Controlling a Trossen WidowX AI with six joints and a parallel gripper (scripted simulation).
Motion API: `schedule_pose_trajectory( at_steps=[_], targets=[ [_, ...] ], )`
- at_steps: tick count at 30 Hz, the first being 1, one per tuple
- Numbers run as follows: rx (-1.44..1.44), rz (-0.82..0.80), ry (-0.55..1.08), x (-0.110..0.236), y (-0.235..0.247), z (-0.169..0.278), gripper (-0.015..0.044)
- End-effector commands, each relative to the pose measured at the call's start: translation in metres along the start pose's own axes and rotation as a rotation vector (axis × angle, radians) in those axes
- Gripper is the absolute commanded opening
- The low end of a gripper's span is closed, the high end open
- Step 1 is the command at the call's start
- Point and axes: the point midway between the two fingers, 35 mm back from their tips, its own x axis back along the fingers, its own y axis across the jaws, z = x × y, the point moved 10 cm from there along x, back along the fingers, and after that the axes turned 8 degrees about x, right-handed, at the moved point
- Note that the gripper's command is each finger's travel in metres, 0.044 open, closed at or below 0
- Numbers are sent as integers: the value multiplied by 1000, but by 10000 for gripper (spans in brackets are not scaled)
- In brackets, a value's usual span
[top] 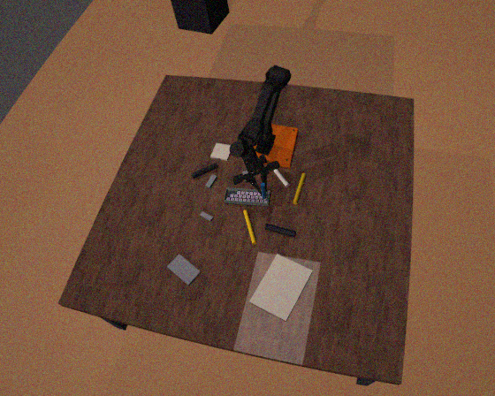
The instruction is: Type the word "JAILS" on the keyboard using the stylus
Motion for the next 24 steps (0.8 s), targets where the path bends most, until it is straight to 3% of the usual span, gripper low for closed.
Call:
schedule_pose_trajectory(
  at_steps=[1,24],
  targets=[
    [-6,-4,3,-1,1,3,81],
    [-6,-4,3,-3,2,7,81]
  ],
)
